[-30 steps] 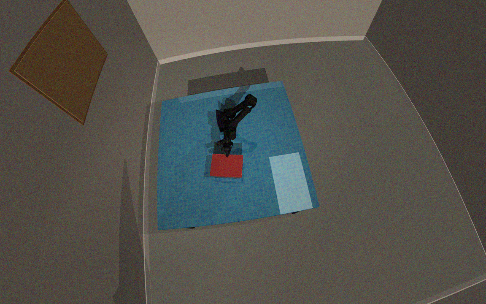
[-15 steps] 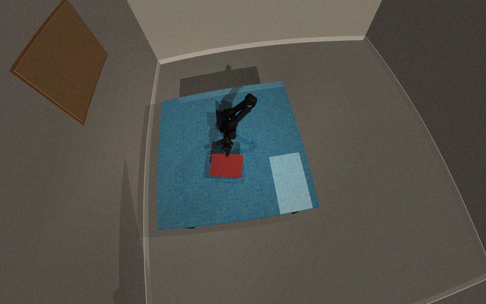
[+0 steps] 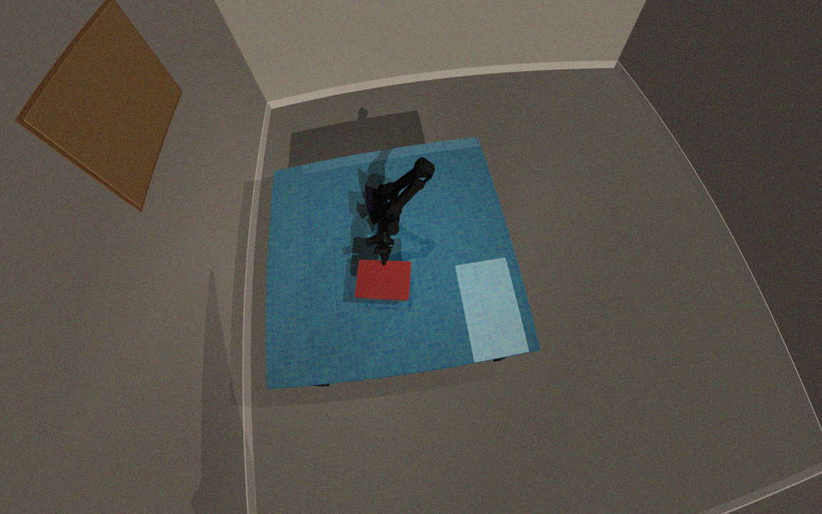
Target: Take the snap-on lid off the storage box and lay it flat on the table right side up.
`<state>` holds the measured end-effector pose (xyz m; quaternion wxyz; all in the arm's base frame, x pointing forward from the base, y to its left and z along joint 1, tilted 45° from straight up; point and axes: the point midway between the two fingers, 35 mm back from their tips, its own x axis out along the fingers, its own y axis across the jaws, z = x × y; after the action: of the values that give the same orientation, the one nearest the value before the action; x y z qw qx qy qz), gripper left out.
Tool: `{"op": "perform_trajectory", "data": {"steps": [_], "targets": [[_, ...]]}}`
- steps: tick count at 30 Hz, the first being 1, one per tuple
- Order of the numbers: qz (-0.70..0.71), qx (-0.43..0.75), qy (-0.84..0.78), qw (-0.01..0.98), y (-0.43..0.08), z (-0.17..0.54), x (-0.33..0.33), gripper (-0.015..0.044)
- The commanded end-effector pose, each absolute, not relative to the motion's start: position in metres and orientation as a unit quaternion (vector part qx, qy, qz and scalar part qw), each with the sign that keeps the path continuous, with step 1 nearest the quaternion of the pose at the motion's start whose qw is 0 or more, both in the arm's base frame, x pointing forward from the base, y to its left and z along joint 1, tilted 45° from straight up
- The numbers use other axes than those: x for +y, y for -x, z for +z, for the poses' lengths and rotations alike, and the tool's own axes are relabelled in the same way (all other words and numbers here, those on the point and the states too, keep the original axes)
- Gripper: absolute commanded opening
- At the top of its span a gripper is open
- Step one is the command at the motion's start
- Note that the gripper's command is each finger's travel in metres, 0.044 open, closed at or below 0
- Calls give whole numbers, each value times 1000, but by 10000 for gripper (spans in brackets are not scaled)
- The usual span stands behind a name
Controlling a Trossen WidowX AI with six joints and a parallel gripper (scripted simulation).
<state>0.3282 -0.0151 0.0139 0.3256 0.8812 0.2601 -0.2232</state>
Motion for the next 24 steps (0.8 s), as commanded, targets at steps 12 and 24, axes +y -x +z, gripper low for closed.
{"op": "perform_trajectory", "data": {"steps": [12,24], "targets": [[-222,260,-881,327,-328,16,-18,0],[-222,260,-881,327,-328,18,-20,0]]}}
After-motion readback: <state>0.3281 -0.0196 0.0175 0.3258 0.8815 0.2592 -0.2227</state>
